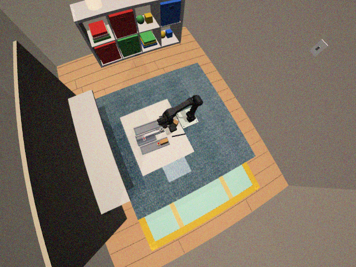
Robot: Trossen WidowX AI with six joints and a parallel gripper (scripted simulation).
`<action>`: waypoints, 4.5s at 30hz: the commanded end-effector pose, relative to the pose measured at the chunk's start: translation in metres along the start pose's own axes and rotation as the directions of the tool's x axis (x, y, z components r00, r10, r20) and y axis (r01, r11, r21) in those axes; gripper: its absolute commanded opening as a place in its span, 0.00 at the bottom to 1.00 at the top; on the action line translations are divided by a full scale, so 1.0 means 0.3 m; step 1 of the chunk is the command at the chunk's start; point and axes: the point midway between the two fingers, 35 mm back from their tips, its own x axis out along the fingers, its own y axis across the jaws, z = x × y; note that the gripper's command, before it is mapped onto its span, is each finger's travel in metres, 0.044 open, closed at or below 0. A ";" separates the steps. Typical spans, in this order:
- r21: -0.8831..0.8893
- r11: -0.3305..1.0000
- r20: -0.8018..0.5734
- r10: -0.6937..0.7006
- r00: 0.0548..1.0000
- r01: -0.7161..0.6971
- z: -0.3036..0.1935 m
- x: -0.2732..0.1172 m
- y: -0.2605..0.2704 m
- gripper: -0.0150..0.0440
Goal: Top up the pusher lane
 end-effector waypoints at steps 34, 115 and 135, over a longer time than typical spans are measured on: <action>0.059 0.998 0.016 -0.005 1.000 0.004 0.122 0.165 -0.044 0.25; 0.059 0.998 0.020 -0.006 1.000 0.005 0.241 0.165 -0.053 0.25; 0.059 0.998 0.021 -0.006 1.000 0.005 0.271 0.162 -0.055 0.25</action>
